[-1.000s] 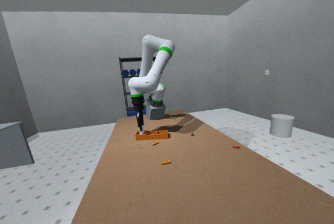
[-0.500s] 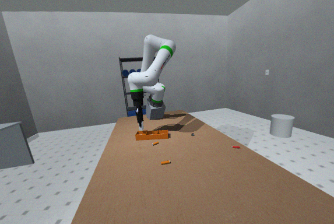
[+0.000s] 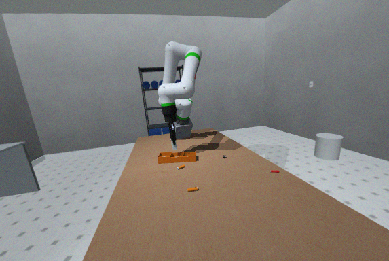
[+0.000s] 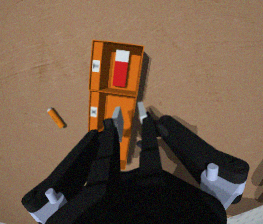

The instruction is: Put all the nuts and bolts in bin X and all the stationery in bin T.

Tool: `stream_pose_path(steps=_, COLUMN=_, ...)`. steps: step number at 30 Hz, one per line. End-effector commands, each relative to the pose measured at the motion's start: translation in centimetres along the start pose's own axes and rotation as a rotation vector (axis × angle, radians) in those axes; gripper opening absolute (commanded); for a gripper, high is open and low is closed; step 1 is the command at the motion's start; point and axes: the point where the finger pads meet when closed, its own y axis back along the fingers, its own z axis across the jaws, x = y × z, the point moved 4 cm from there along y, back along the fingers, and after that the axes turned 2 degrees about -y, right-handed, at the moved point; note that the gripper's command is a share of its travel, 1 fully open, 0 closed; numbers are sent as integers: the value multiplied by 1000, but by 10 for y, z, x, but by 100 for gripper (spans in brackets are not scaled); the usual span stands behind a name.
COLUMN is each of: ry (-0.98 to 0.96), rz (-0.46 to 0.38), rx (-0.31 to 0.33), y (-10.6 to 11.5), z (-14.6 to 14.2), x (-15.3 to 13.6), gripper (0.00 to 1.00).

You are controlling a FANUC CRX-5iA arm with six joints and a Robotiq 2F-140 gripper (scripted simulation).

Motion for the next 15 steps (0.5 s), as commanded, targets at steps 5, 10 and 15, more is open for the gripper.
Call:
stream_pose_path(steps=5, ry=269, rz=14, rx=-3, y=1, z=4, x=-58, gripper=26)
stream_pose_path(steps=10, ry=341, rz=27, rx=-5, y=1, z=7, x=-100, gripper=26)
stream_pose_path(steps=15, ry=341, rz=27, rx=-5, y=1, z=10, x=-128, gripper=26)
